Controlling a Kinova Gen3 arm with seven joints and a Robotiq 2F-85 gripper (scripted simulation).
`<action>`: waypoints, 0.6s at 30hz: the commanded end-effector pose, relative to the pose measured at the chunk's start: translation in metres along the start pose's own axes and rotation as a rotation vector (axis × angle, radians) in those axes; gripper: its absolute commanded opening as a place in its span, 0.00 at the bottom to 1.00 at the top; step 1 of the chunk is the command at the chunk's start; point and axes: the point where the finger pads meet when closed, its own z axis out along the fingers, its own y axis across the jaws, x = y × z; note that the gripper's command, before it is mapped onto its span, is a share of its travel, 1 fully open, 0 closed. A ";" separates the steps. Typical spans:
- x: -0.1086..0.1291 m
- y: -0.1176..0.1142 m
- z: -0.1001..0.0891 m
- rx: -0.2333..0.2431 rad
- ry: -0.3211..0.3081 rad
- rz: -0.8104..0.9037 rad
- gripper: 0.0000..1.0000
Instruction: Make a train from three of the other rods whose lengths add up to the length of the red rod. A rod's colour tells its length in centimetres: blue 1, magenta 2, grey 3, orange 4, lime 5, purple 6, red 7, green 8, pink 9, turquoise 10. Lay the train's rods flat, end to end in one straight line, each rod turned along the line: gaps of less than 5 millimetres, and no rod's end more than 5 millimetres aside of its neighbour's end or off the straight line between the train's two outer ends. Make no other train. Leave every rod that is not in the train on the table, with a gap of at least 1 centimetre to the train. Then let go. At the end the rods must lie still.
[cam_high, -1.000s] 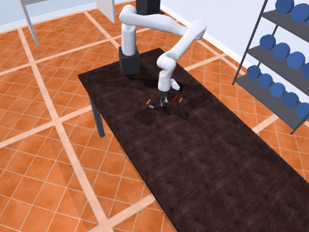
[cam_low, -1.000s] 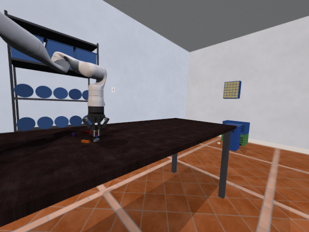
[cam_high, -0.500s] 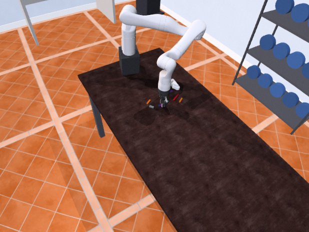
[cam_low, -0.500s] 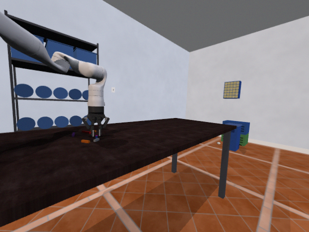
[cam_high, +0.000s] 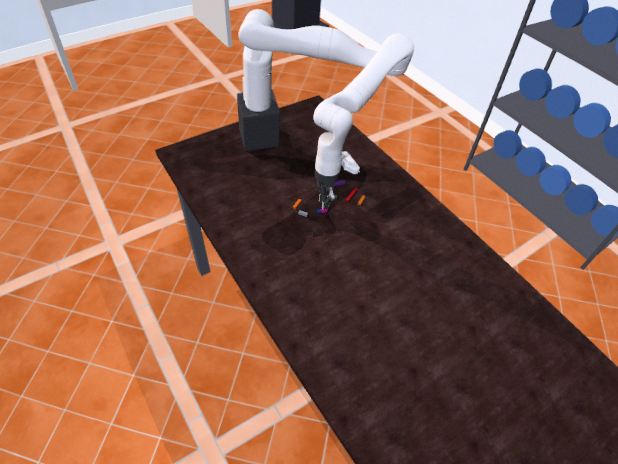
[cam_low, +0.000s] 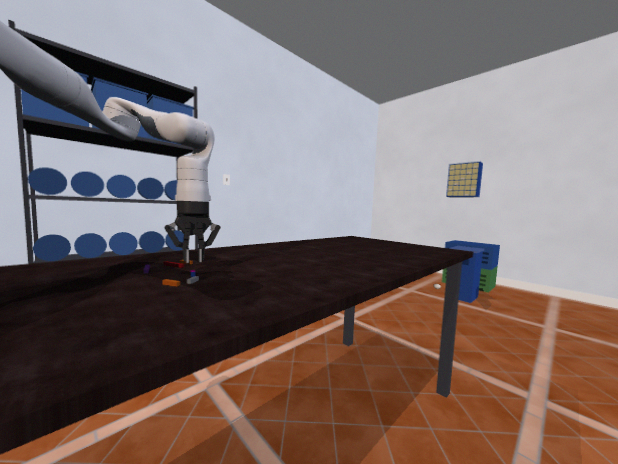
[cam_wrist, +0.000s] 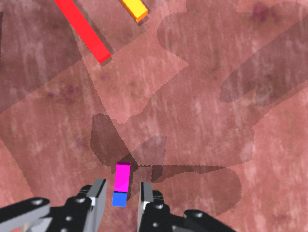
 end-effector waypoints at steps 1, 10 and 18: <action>0.005 0.000 -0.012 -0.002 0.013 0.002 0.24; 0.003 0.000 -0.053 -0.002 0.013 0.007 0.24; 0.003 0.001 -0.061 -0.001 0.013 0.005 0.24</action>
